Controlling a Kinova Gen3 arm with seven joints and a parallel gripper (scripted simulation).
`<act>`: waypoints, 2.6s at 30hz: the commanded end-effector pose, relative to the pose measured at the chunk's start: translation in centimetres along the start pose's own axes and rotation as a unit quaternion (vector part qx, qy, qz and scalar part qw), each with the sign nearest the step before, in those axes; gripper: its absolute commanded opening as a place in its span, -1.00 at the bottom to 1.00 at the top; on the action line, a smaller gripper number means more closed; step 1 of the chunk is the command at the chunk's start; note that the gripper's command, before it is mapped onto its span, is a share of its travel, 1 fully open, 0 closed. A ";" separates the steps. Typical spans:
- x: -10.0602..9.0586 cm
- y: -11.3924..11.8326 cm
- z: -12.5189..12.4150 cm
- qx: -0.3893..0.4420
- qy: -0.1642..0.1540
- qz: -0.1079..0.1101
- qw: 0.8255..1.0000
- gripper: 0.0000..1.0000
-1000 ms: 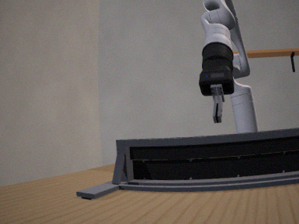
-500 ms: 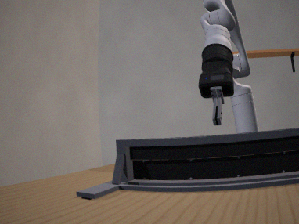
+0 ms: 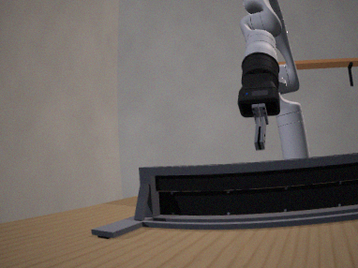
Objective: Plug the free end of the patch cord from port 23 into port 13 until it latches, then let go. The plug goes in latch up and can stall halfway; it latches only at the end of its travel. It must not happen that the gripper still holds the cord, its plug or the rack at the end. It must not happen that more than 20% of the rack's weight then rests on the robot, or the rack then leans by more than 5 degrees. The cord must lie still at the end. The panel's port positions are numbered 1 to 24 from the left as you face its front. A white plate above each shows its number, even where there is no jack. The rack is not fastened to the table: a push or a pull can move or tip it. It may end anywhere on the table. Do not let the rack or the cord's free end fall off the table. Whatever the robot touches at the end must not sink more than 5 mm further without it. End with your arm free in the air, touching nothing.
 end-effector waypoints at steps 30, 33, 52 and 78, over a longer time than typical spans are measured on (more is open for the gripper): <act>0.0 0.0 0.1 0.000 -0.001 0.000 1.000 -1.00; -0.1 0.0 0.1 0.000 -0.001 0.000 1.000 -1.00; -1.6 0.0 0.1 0.000 -0.001 0.000 1.000 -1.00; -7.9 0.0 0.1 0.000 -0.001 0.000 1.000 -1.00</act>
Point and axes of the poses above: the point where the finger pads meet when closed, its own x axis out along the fingers, its own y axis across the jaws, z = x × y, the point moved 2 cm from there along -x, back along the fingers, and after that the axes turned 10 degrees about x, right-handed, at the moved point
